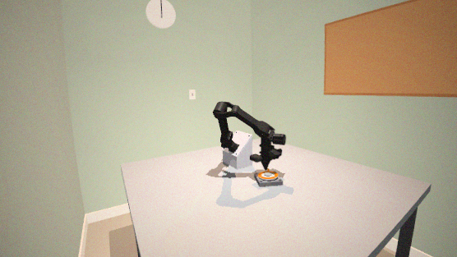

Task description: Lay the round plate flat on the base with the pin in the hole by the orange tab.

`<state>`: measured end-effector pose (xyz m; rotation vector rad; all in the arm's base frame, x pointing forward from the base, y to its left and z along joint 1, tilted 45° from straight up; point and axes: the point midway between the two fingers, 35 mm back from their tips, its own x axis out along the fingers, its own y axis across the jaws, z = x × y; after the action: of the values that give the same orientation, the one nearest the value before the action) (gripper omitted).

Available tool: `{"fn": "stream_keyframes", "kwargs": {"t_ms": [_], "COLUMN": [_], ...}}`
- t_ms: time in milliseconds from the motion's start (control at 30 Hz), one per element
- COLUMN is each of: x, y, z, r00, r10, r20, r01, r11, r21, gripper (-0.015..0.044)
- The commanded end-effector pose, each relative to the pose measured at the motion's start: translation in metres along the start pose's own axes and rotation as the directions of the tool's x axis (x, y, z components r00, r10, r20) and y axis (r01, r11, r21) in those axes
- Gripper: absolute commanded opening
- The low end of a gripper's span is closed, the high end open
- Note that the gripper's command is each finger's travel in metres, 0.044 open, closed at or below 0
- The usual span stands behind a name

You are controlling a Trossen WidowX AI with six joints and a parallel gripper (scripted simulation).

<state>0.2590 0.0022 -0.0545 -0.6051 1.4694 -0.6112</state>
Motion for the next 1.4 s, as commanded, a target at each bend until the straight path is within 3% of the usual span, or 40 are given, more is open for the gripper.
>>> {"fn": "stream_keyframes", "kwargs": {"t_ms": [0,1367], "x": [-0.002,-0.006], "y": [0.007,0.025], "z": [0.006,0.039], "r00": [1.0,1.0], "r10": [0.006,0.007], "r20": [0.006,0.007], "r01": [-0.006,-0.008], "r11": [1.0,1.0], "r21": [0.009,0.01], "gripper": [0.0,0.0]}}
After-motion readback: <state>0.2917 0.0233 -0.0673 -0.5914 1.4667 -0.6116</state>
